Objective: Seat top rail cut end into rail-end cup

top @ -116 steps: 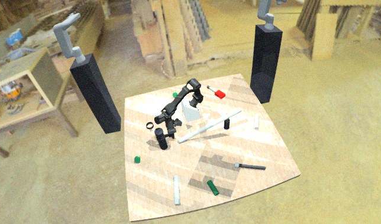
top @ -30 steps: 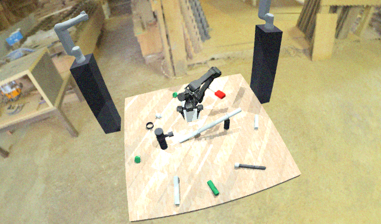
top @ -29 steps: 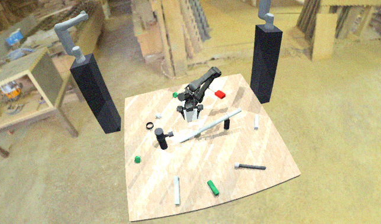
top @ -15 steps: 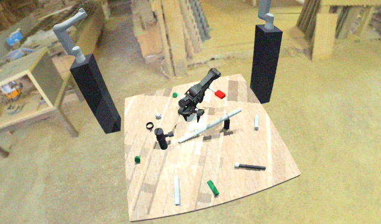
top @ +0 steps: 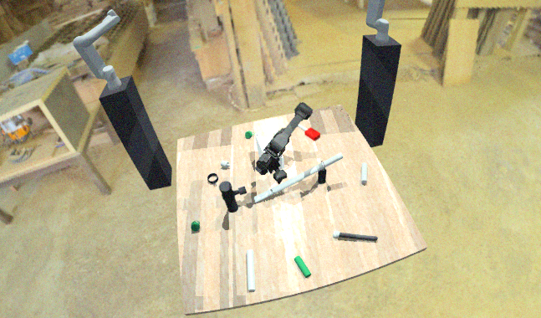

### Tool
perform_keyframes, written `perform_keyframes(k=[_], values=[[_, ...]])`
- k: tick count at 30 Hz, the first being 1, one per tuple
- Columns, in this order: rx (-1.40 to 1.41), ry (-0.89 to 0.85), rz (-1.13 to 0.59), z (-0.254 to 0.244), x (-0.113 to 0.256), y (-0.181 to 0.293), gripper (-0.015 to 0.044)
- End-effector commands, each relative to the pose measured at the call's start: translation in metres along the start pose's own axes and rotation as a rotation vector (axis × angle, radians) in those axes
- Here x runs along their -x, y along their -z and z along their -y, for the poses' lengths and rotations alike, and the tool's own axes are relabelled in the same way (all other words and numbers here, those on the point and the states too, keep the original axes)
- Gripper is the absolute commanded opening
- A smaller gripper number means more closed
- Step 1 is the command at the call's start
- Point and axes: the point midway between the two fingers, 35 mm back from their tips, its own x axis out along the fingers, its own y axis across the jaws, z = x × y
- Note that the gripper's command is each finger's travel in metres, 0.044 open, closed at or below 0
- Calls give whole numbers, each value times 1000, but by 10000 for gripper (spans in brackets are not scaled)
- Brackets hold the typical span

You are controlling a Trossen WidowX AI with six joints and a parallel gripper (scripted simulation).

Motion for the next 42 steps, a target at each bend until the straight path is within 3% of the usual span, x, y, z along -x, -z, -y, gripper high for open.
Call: perform_keyframes(k=[1,8,14,42], values=[[-177,75,-15,-1,-11,1,440],[-177,75,-15,-1,-11,1,440],[-176,73,-17,1,-46,2,440],[-175,73,-17,3,-83,2,440]])
